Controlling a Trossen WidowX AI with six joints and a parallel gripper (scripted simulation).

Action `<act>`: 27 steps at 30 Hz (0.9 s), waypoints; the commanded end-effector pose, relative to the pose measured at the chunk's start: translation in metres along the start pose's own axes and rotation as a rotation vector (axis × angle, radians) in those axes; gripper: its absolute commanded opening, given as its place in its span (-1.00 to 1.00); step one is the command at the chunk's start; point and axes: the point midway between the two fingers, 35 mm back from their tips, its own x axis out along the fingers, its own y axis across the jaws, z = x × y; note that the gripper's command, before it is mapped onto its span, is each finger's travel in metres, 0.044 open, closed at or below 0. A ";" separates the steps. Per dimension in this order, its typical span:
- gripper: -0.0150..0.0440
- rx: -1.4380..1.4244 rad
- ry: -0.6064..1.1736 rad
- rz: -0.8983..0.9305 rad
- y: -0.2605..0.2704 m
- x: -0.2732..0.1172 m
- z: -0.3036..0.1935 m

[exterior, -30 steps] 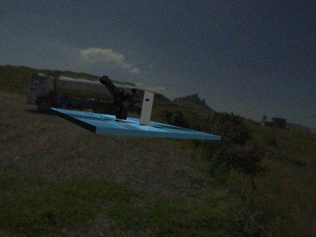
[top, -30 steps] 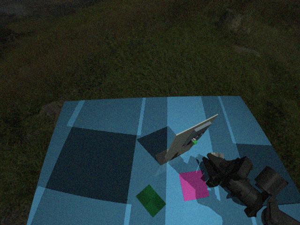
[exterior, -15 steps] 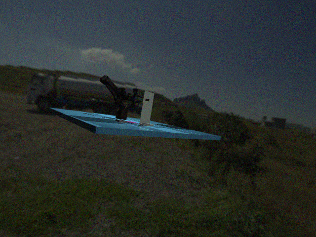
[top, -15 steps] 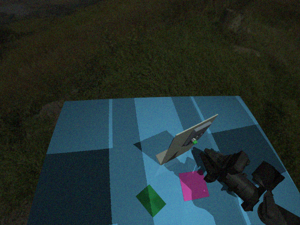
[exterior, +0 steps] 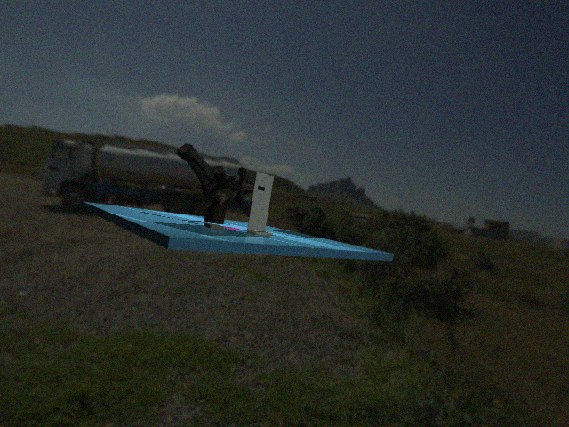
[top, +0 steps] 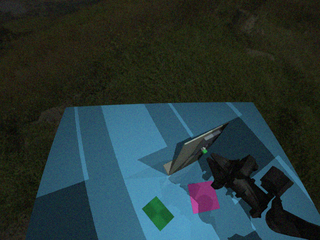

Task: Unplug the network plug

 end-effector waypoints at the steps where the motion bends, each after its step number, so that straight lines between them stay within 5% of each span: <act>1: 0.04 0.007 0.001 -0.007 -0.002 0.006 0.001; 20: 0.04 0.007 0.000 -0.006 -0.003 0.027 0.004; 23: -0.23 0.007 0.000 -0.006 -0.003 0.027 0.004; 27: -0.32 0.007 0.000 -0.006 -0.003 0.027 0.004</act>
